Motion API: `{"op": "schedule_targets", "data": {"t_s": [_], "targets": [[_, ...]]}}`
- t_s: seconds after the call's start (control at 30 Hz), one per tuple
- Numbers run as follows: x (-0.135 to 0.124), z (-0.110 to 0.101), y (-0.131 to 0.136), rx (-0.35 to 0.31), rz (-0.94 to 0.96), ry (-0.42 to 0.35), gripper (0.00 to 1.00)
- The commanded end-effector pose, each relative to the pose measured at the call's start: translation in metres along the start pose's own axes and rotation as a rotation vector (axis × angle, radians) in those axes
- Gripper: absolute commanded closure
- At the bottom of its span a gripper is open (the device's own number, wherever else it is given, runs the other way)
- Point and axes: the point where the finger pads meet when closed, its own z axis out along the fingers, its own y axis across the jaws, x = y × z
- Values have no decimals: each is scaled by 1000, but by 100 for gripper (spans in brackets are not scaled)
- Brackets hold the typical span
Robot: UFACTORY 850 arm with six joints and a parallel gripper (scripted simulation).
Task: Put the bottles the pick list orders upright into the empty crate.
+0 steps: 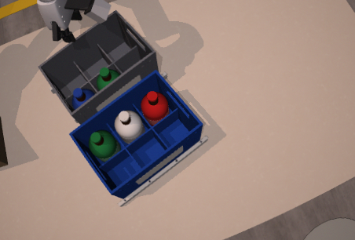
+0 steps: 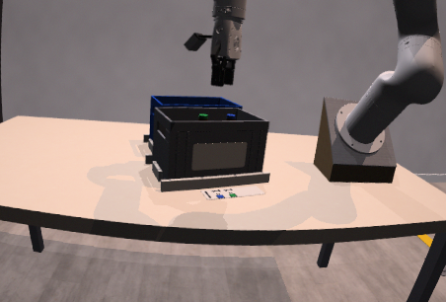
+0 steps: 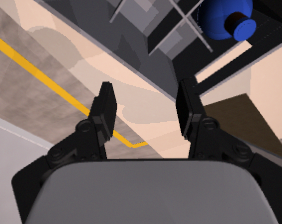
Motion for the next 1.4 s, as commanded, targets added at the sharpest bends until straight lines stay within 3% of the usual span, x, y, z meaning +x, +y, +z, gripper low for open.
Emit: {"op": "schedule_targets", "data": {"t_s": [0.0,1.37], "targets": [[-13,-8,-12,0,-1,2,35],[-143,-76,-125,0,-1,2,35]]}}
